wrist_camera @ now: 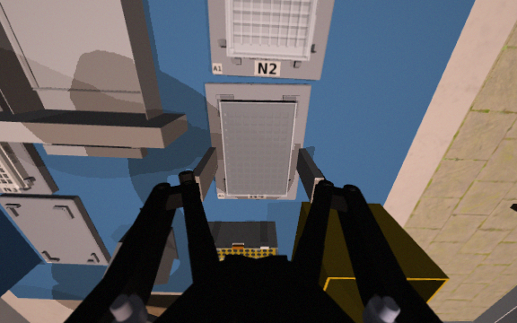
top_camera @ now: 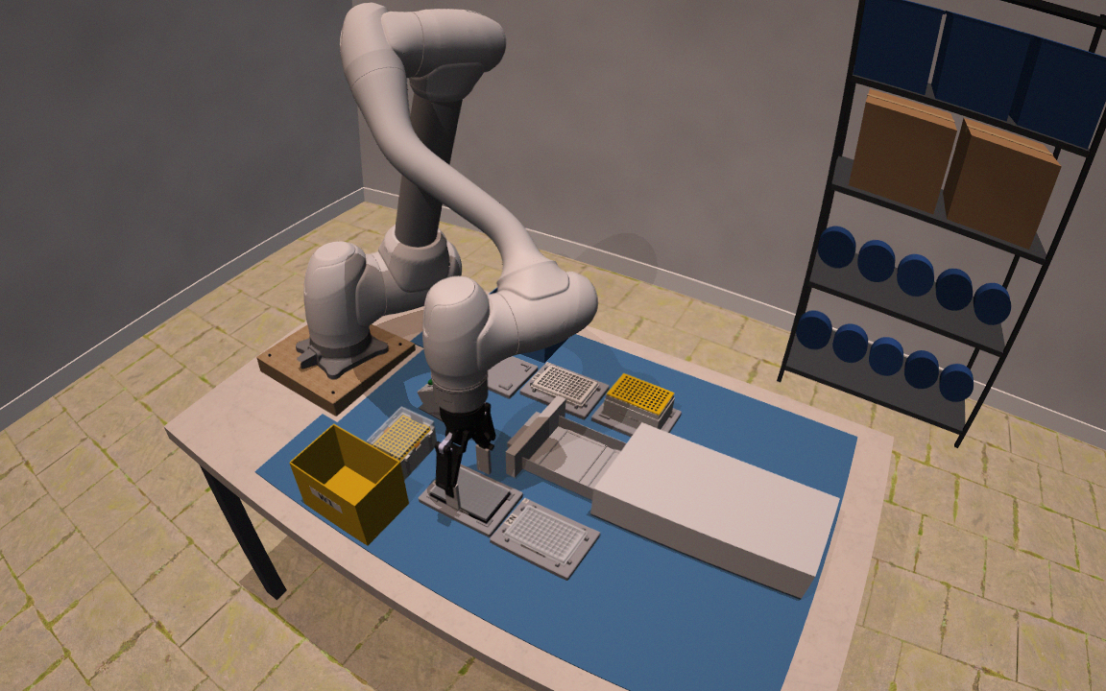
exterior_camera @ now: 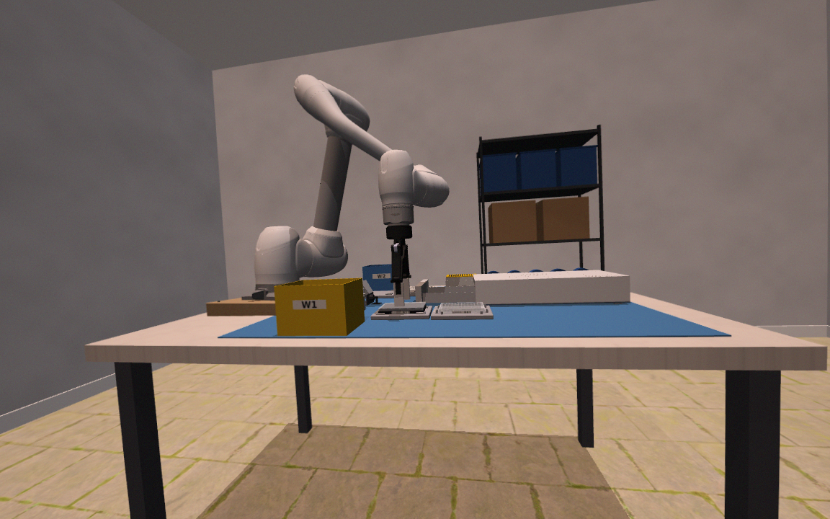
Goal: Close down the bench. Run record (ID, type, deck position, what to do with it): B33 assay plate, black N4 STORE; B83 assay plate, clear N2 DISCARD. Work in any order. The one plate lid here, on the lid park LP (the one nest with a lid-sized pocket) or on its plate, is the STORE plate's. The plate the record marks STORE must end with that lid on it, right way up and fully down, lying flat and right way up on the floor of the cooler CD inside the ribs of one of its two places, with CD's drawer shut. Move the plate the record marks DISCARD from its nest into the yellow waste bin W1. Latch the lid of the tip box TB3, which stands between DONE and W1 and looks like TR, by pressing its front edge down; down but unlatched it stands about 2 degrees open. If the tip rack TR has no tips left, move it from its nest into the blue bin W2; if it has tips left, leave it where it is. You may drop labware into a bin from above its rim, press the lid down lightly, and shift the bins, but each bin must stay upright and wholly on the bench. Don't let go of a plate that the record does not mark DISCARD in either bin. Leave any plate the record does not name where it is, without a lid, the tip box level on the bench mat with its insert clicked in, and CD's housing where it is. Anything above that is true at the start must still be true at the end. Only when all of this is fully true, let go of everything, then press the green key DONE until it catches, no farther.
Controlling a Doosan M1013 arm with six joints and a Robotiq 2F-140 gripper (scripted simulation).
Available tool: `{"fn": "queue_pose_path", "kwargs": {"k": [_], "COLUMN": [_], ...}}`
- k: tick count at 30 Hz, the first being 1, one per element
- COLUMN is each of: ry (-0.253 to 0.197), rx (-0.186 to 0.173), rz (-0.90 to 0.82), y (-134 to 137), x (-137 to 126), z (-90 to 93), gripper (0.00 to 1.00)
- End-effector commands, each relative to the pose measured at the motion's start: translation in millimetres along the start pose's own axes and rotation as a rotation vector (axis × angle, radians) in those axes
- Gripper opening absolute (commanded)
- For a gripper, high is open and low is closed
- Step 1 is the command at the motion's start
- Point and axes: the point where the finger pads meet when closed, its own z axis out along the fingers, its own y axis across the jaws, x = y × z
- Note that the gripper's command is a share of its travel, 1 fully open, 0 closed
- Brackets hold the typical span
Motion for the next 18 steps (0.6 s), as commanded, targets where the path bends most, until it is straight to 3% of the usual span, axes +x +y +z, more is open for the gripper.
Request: {"fn": "queue_pose_path", "kwargs": {"k": [1, 18], "ry": [0.0, 0.0], "rx": [0.0, 0.0], "rz": [0.0, 0.0], "y": [0, 0], "x": [0, 0], "z": [0.6, 17.9], "gripper": [0.66, 0.66]}}
